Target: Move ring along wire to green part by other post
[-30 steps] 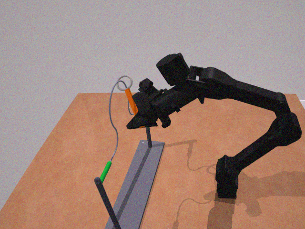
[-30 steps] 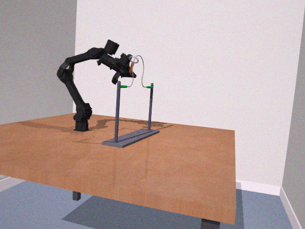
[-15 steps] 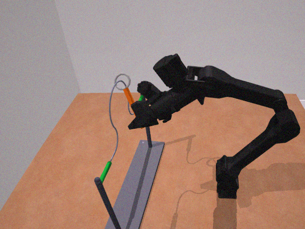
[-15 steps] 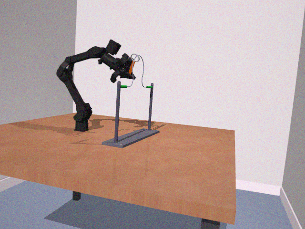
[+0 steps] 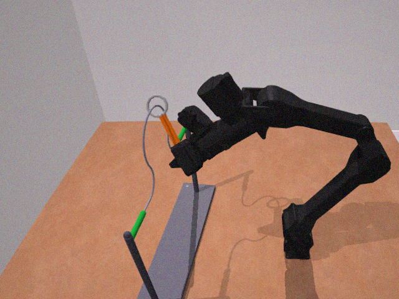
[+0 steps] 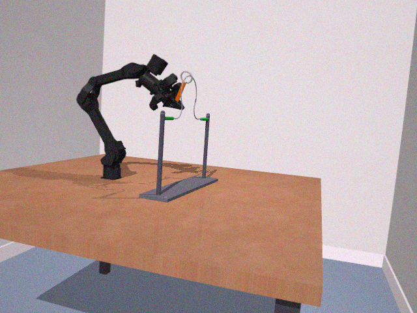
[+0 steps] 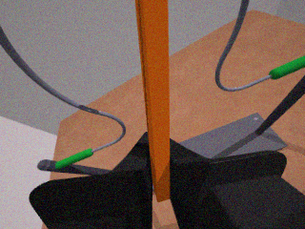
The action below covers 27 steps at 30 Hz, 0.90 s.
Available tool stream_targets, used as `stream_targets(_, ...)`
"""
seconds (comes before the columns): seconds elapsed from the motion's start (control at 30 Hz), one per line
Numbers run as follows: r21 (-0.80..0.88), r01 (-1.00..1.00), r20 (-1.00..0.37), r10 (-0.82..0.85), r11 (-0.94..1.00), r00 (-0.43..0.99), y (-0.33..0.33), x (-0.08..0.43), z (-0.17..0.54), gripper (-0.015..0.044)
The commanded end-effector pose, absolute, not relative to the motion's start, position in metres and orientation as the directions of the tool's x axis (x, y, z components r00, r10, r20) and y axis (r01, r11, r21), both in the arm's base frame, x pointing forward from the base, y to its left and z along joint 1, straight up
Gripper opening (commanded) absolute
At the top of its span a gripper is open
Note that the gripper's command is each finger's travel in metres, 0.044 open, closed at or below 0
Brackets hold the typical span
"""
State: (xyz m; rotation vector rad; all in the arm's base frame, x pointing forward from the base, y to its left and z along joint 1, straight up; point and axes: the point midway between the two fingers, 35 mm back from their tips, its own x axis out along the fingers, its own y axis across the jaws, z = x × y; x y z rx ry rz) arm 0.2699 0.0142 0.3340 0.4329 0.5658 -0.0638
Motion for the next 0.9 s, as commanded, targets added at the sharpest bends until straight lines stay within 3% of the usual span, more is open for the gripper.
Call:
stream_targets(0.0, 0.316, 0.179, -0.54, 0.022, 0.932, 0.841, 0.012, 0.271, 0.334, -0.015)
stream_targets(0.87, -0.055, 0.19, -0.533, -0.19, 0.98, 0.825, -0.004, 0.27, 0.331, -0.015)
